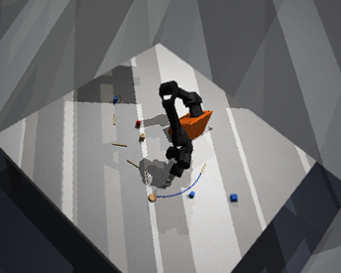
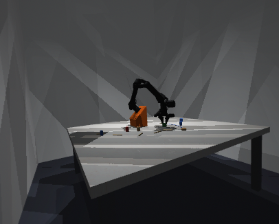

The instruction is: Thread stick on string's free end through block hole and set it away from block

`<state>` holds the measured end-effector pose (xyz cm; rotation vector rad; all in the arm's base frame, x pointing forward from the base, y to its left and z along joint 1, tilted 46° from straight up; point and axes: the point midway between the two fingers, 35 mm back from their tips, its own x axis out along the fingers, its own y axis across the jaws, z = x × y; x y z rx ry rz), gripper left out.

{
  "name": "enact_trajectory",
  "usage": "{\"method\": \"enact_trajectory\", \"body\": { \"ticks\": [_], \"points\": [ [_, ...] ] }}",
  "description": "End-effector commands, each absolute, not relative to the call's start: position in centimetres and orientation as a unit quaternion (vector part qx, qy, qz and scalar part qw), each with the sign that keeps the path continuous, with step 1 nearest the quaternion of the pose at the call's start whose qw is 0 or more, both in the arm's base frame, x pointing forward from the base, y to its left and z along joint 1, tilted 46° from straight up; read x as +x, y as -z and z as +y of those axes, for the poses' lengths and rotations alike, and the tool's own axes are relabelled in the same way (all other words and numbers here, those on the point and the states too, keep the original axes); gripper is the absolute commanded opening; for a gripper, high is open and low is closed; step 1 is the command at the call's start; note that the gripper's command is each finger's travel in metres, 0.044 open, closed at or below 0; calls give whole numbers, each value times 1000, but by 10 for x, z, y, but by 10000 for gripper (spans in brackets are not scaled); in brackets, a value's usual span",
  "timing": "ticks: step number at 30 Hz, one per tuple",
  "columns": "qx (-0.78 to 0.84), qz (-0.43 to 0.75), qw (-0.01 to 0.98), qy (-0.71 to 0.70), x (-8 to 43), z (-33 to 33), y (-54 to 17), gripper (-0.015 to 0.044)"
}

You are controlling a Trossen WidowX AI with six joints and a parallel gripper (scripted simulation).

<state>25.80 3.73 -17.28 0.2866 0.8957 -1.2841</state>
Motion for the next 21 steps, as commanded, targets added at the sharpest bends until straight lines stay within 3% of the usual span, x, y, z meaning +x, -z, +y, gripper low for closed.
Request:
{"method": "enact_trajectory", "body": {
  "ticks": [1,21],
  "points": [
    [129,402,700,576,258,37,173,0],
    [129,402,700,576,258,45,165,0]
  ]
}}
